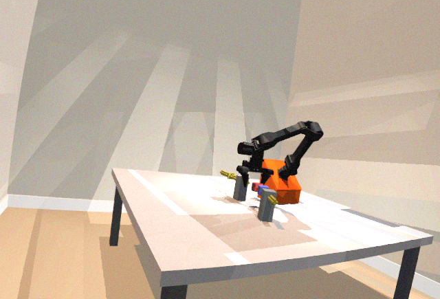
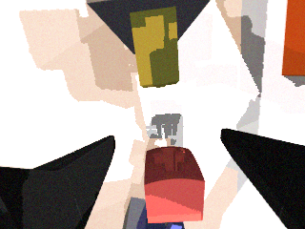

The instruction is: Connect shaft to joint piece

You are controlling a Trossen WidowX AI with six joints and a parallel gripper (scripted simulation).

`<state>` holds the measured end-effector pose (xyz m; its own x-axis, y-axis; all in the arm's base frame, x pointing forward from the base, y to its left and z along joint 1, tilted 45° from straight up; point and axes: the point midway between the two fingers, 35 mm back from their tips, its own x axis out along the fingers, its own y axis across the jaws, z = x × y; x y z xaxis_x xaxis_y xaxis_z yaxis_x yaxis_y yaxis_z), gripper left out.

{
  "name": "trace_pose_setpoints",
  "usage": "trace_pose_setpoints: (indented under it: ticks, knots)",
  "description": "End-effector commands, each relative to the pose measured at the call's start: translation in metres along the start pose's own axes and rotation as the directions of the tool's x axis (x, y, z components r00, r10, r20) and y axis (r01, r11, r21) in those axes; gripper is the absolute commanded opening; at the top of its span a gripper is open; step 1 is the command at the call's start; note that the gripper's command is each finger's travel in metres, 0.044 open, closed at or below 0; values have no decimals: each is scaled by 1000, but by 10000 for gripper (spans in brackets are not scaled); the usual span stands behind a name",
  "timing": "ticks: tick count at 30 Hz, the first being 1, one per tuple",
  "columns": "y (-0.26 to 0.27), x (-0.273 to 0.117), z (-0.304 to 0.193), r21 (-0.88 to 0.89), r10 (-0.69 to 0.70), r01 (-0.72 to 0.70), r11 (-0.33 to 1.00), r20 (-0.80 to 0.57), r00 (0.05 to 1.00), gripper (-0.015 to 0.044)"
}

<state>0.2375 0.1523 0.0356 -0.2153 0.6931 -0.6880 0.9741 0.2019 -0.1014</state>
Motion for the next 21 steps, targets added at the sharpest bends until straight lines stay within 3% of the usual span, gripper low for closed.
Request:
trace_pose_setpoints:
  ticks: [1, 21]
  knots:
    - [0, 0, -20, -1, 1, -1, 1000, -6, 1000, 440]
    - [0, 25, -24, -1, 0, 0, 1000, -7, 1000, 440]
